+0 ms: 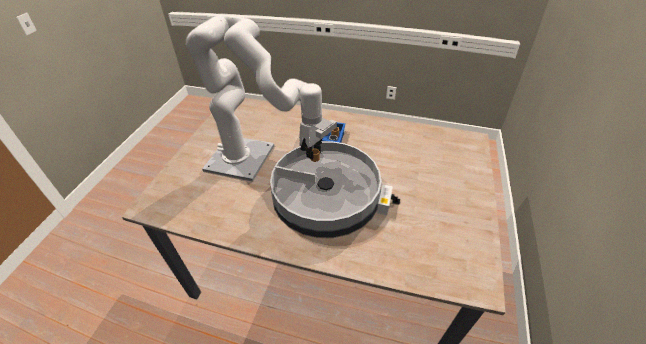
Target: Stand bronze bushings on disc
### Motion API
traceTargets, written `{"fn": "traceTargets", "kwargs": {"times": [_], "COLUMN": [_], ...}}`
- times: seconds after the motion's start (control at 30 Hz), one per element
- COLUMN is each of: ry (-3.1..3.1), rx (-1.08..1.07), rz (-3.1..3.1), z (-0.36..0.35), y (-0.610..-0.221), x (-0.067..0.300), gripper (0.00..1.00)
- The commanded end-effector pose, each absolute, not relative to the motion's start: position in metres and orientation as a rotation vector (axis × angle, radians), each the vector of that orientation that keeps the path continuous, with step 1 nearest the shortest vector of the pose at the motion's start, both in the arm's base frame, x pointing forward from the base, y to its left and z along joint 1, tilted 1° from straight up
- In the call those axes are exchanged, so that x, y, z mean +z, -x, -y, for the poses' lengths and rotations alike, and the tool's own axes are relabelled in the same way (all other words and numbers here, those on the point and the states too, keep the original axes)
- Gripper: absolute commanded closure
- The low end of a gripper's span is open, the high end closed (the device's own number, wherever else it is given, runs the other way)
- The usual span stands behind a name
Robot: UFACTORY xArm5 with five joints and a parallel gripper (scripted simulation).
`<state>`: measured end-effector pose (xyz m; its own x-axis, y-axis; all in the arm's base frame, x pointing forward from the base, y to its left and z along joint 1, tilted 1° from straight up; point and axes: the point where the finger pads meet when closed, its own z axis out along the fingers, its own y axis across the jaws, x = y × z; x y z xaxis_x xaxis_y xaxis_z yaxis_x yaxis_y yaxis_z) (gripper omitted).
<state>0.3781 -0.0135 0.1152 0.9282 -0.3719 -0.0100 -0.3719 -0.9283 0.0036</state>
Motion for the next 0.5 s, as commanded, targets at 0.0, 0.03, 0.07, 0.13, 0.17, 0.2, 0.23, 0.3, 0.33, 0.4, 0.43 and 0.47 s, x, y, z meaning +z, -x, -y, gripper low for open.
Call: {"fn": "traceTargets", "kwargs": {"times": [0.0,0.03,0.07,0.13,0.17,0.2,0.23,0.3,0.33,0.4,0.43,0.47], "ry": [-3.084,-3.084,-3.084,-3.084,-3.084,-3.084,-3.084,-3.084,-3.084,-3.084,-3.084,-3.084], "rx": [-0.012,-0.012,-0.012,-0.012,-0.012,-0.012,-0.012,-0.012,-0.012,-0.012,-0.012,-0.012], "rz": [0.595,0.595,0.595,0.595,0.595,0.595,0.595,0.595,0.595,0.595,0.595,0.595], "z": [0.013,0.013,0.013,0.013,0.013,0.013,0.013,0.013,0.013,0.013,0.013,0.013], "y": [-0.379,-0.379,-0.379,-0.379,-0.379,-0.379,-0.379,-0.379,-0.379,-0.379,-0.379,-0.379], "x": [0.109,0.107,0.105,0.104,0.104,0.102,0.100,0.096,0.095,0.091,0.090,0.088], "gripper": [1.00,1.00,1.00,1.00,1.00,1.00,1.00,1.00,1.00,1.00,1.00,1.00]}}
